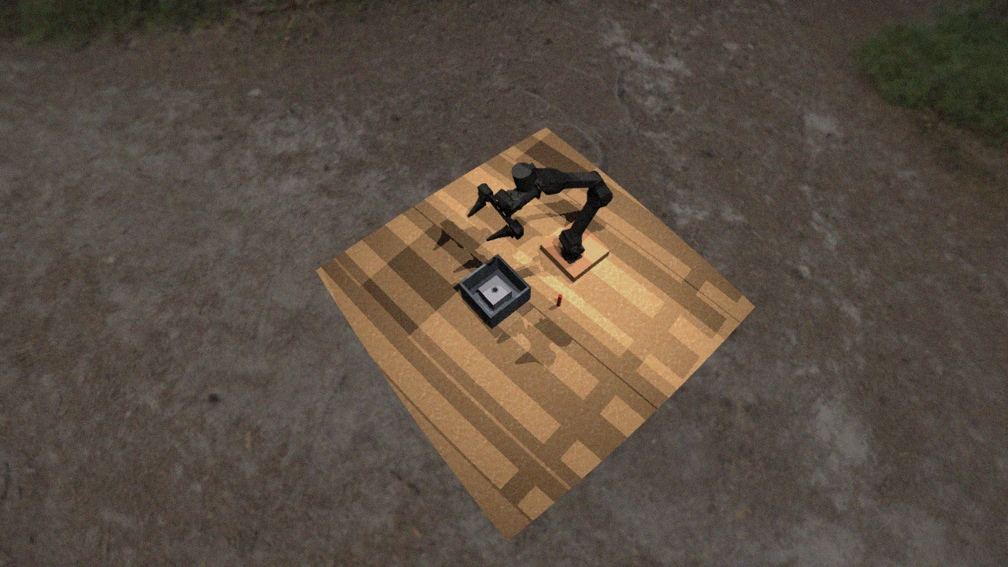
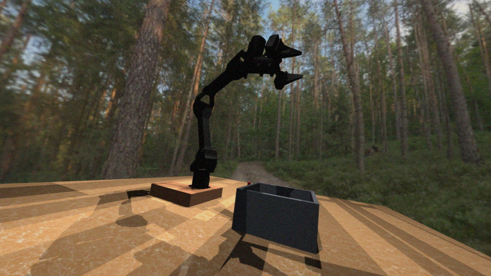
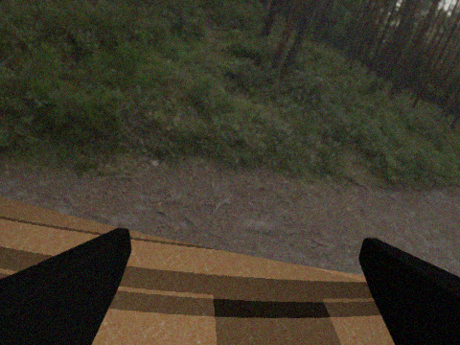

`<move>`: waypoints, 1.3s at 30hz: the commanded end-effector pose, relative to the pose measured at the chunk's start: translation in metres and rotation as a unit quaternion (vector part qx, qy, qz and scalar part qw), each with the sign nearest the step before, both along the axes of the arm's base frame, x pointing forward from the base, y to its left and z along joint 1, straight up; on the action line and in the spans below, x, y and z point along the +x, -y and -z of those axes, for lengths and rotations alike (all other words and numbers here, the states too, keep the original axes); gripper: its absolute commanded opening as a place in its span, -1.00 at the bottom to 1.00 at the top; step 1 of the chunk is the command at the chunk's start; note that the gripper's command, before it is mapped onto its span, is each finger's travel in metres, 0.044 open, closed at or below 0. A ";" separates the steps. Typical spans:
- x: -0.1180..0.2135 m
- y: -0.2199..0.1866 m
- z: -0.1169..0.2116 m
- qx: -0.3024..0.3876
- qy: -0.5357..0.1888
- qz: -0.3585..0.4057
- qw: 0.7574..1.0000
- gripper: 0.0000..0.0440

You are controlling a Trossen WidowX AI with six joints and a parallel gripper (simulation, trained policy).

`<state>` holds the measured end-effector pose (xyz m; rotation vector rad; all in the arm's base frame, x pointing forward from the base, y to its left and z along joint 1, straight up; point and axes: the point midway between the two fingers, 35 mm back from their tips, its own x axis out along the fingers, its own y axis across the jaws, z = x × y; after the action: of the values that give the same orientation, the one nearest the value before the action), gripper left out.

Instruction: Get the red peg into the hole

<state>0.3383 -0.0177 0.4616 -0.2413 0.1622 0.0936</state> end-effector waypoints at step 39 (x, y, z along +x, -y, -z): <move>-0.104 -0.093 0.265 0.260 -0.527 0.248 0.770 1.00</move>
<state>0.2485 0.0694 0.2110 0.4404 1.2410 -0.2046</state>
